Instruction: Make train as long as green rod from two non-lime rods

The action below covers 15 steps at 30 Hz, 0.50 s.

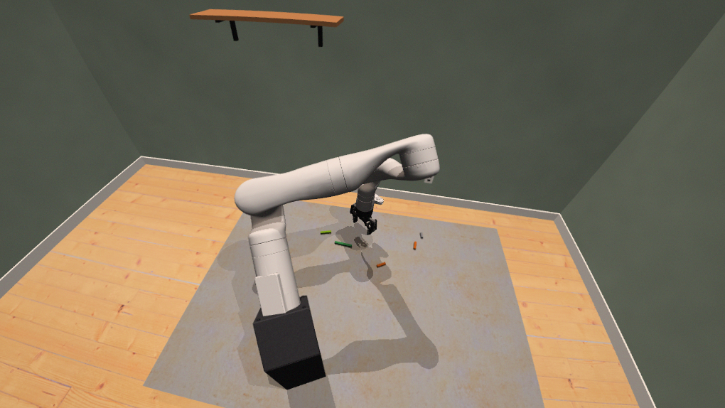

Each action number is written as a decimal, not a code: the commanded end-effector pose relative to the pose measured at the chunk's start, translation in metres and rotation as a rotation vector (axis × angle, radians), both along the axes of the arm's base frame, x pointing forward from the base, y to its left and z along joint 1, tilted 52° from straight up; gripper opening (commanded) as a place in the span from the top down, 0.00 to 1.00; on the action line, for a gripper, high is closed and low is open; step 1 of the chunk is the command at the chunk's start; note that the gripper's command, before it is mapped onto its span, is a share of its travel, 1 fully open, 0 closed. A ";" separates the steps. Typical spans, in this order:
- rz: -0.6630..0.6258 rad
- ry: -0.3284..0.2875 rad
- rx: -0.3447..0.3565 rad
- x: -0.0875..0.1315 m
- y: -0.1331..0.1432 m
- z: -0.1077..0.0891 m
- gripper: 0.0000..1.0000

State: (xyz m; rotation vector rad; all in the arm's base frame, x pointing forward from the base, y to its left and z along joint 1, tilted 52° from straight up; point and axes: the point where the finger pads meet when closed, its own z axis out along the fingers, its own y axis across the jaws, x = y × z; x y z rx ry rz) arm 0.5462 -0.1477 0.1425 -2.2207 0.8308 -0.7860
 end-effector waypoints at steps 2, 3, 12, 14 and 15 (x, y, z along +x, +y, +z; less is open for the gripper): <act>-0.152 0.068 0.153 0.009 -0.048 -0.013 0.00; -0.188 0.088 0.195 0.010 -0.057 -0.016 0.00; -0.429 0.220 0.470 0.022 -0.117 -0.035 0.00; -0.473 0.244 0.520 0.023 -0.128 -0.039 0.00; -0.491 0.254 0.541 0.024 -0.133 -0.040 0.00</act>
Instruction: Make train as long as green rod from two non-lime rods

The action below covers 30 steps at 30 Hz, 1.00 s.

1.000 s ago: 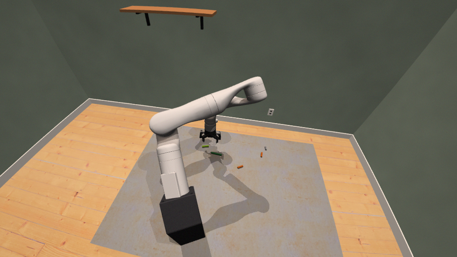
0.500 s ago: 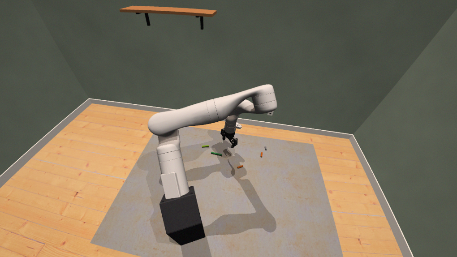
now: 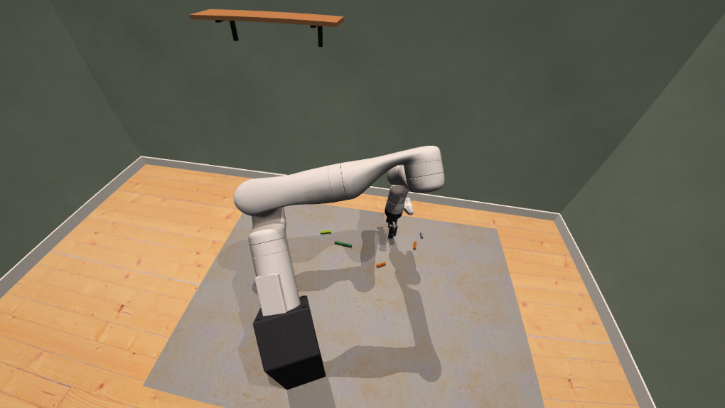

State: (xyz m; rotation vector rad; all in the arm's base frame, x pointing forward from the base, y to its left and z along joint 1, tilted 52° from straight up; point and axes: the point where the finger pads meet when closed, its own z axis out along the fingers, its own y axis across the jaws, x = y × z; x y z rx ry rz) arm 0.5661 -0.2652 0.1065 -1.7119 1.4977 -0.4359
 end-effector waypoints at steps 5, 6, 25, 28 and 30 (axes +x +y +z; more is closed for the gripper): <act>-0.094 0.045 0.098 0.007 -0.029 -0.009 0.00; -0.099 0.048 0.103 0.007 -0.030 -0.009 0.00; -0.107 0.052 0.112 0.007 -0.032 -0.010 0.00; -0.107 0.052 0.112 0.007 -0.032 -0.010 0.00; -0.107 0.052 0.112 0.007 -0.032 -0.010 0.00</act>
